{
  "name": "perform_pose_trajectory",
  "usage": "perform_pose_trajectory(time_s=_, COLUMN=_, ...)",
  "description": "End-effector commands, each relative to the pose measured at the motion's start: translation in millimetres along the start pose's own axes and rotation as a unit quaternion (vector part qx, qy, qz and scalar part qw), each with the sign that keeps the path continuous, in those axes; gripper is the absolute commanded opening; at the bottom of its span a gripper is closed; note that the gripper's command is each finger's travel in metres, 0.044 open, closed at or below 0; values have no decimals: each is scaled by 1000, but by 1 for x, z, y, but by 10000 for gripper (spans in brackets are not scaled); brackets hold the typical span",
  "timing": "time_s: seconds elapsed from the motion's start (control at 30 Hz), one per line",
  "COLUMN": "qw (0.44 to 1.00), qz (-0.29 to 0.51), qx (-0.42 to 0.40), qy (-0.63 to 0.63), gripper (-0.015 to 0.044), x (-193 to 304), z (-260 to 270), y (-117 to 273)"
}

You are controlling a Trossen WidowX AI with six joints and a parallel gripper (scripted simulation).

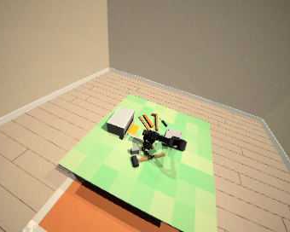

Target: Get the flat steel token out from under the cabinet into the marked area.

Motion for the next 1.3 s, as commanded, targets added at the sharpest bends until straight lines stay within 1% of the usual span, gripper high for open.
perform_pose_trajectory(time_s=0.0, qw=1000, qz=0, qx=0, qy=0, gripper=79, x=0, z=0, y=0)
perform_pose_trajectory(time_s=0.13, qw=1000, qz=0, qx=0, qy=0, gripper=184, x=0, z=0, y=0)
perform_pose_trajectory(time_s=0.17, qw=1000, qz=0, qx=0, qy=0, gripper=200, x=0, z=0, y=0)
perform_pose_trajectory(time_s=0.27, qw=1000, qz=0, qx=0, qy=0, gripper=200, x=0, z=0, y=0)
perform_pose_trajectory(time_s=0.37, qw=1000, qz=-2, qx=-4, qy=0, gripper=270, x=0, z=0, y=0)
perform_pose_trajectory(time_s=0.93, qw=1000, qz=-2, qx=-4, qy=-1, gripper=270, x=4, z=-1, y=-5)
perform_pose_trajectory(time_s=1.1, qw=1000, qz=-5, qx=-2, qy=4, gripper=139, x=1, z=0, y=-2)
perform_pose_trajectory(time_s=1.27, qw=1000, qz=-5, qx=-2, qy=4, gripper=105, x=1, z=0, y=-2)
Point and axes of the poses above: the point midway between the two fingers, 35 mm back from their tips, its own y axis back along the fingers, its own z axis across the jaws, x = y × z, the point moved 7 cm from there along y, back along the fingers
